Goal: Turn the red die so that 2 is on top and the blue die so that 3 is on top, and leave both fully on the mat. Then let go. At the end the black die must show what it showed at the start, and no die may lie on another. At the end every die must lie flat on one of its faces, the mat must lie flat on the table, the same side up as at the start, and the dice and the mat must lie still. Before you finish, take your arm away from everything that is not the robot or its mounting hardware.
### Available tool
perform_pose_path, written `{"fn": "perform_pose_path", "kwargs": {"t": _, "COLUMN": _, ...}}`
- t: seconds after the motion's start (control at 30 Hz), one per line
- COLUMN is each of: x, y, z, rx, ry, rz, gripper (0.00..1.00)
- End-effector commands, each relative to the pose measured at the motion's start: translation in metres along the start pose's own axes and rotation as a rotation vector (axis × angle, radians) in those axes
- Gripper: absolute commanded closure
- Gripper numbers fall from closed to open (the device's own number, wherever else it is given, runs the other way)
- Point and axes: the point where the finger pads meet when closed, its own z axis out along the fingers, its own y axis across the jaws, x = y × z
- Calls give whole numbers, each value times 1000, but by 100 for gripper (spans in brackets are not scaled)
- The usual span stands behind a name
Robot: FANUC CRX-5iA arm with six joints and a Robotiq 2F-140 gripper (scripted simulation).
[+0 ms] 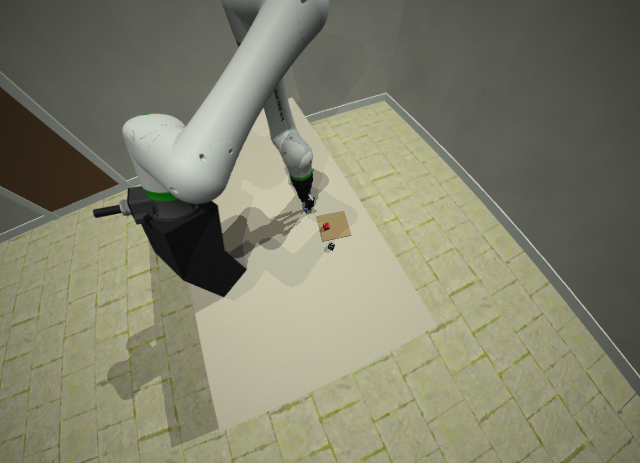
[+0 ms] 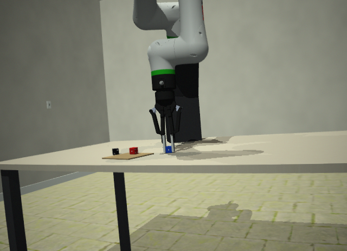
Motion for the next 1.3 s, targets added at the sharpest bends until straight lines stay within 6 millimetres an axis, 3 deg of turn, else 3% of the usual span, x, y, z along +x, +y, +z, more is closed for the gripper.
{"fn": "perform_pose_path", "kwargs": {"t": 0.0, "x": 0, "y": 0, "z": 0, "rx": 0, "ry": 0, "rz": 0, "gripper": 87}}
{"fn": "perform_pose_path", "kwargs": {"t": 0.9, "x": 0, "y": 0, "z": -2, "rx": 0, "ry": 0, "rz": 0, "gripper": 87}}
{"fn": "perform_pose_path", "kwargs": {"t": 1.03, "x": 0, "y": 0, "z": -16, "rx": 0, "ry": 0, "rz": 0, "gripper": 87}}
{"fn": "perform_pose_path", "kwargs": {"t": 1.27, "x": 0, "y": 0, "z": -65, "rx": 0, "ry": 0, "rz": 0, "gripper": 87}}
